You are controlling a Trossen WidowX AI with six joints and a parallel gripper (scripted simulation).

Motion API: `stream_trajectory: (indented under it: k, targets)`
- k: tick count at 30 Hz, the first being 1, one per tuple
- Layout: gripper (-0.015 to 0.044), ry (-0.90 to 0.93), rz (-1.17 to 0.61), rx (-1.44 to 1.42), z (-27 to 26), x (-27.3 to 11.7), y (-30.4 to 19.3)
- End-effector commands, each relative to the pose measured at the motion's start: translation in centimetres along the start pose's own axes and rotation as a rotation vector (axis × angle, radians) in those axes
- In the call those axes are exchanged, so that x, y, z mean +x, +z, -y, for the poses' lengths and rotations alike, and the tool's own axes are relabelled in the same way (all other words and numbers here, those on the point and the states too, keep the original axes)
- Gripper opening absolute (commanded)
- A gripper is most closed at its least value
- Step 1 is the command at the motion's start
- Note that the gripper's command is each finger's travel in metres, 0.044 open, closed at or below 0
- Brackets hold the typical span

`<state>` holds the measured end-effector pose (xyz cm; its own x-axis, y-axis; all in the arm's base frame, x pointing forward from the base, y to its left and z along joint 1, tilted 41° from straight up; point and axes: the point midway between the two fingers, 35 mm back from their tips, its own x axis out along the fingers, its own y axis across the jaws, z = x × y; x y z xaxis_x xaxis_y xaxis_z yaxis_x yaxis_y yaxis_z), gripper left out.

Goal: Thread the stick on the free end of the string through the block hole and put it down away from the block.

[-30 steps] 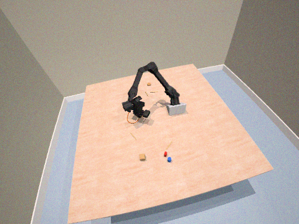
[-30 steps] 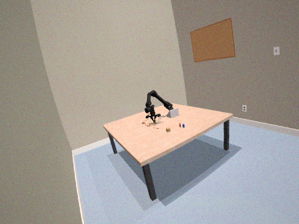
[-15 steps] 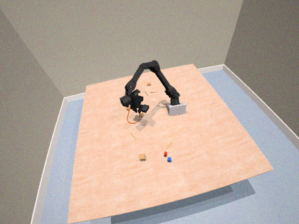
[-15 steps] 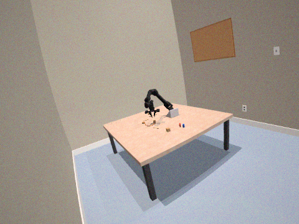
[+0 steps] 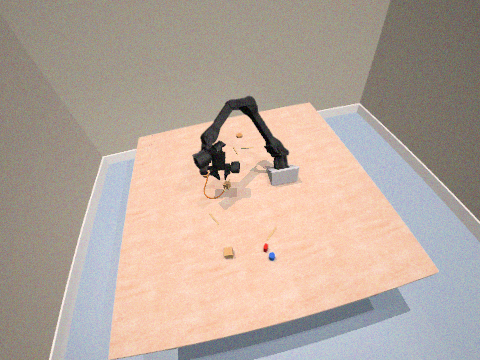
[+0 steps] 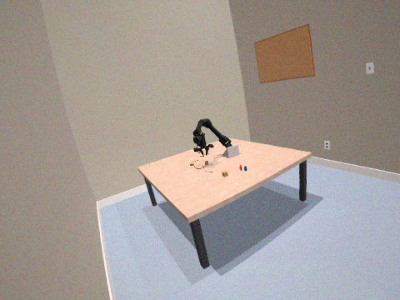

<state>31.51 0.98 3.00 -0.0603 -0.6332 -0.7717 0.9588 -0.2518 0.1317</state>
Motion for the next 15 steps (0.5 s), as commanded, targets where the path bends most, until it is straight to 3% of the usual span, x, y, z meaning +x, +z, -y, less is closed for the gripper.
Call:
stream_trajectory:
  k: [1,6,15]
  targets:
    - [0.0121,0.005,0.004,-0.581,0.4,-0.3,1.2]
    - [0.0121,0.0,0.007,-1.062,0.7,-0.3,2.1]
    - [0.0121,-0.006,0.008,-1.522,1.1,-0.4,3.0]
